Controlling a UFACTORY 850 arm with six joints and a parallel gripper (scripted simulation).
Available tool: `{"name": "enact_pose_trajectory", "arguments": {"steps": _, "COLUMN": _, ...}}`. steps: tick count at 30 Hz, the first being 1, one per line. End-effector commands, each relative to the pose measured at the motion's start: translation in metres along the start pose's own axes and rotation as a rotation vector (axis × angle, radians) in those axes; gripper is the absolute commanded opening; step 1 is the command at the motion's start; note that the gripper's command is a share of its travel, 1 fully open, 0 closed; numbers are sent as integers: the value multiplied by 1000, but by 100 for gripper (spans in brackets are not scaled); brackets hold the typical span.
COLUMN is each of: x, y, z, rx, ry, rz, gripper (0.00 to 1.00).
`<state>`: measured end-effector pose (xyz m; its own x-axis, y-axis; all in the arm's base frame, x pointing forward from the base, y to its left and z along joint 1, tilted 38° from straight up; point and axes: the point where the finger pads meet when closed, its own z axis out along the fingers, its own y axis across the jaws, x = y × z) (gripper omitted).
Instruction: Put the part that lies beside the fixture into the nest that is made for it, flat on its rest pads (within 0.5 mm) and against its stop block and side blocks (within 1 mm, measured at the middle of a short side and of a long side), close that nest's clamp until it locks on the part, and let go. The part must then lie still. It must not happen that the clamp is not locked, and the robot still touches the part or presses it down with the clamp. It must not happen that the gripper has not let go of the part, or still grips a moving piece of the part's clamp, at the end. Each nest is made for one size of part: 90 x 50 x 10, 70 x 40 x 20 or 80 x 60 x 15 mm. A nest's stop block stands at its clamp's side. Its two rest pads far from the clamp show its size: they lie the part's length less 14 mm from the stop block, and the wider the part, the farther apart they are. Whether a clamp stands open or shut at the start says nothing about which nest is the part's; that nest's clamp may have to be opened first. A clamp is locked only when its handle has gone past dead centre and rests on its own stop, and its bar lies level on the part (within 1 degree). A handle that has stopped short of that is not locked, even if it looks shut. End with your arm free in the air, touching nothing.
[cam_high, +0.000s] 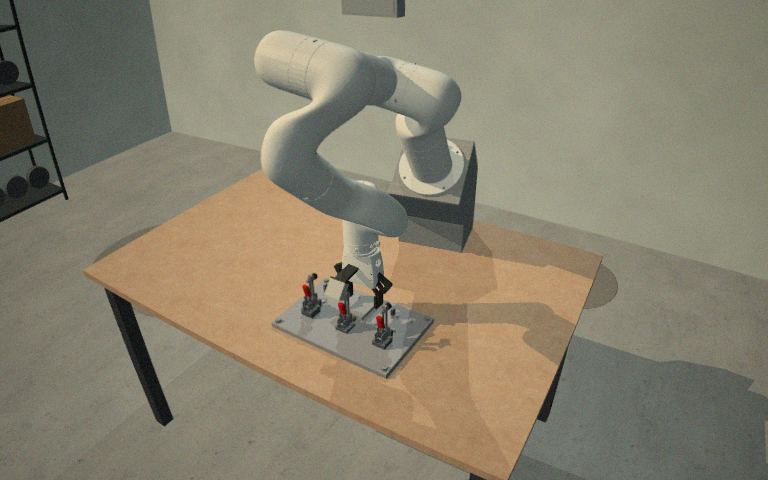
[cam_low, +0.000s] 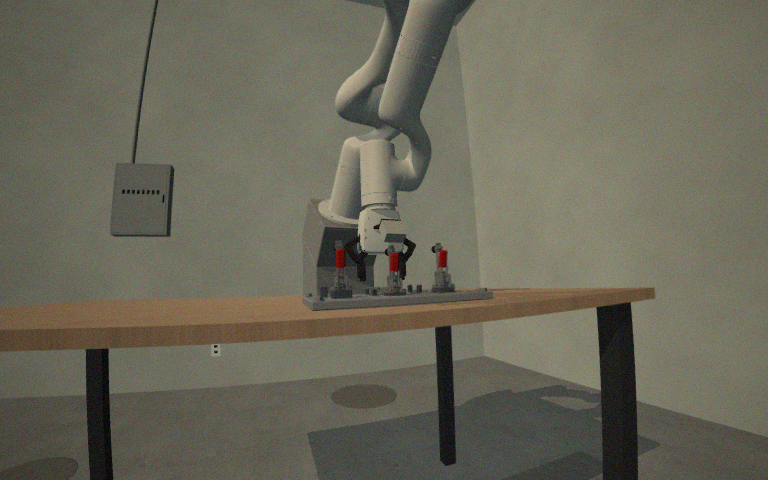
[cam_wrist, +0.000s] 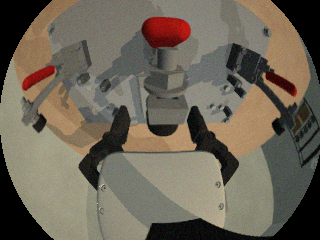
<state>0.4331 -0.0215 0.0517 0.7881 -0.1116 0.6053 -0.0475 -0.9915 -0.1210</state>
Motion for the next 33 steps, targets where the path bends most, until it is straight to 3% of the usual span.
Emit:
{"name": "enact_pose_trajectory", "arguments": {"steps": 1, "x": 0, "y": 0, "z": -15, "rx": 0, "ry": 0, "rz": 0, "gripper": 100}}
{"name": "enact_pose_trajectory", "arguments": {"steps": 13, "x": 0, "y": 0, "z": -46, "rx": 0, "ry": 0, "rz": 0, "gripper": 100}}
{"name": "enact_pose_trajectory", "arguments": {"steps": 32, "x": 0, "y": 0, "z": -48, "rx": 0, "ry": 0, "rz": 0, "gripper": 100}}
{"name": "enact_pose_trajectory", "arguments": {"steps": 33, "x": 0, "y": 0, "z": -48, "rx": 0, "ry": 0, "rz": 0, "gripper": 47}}
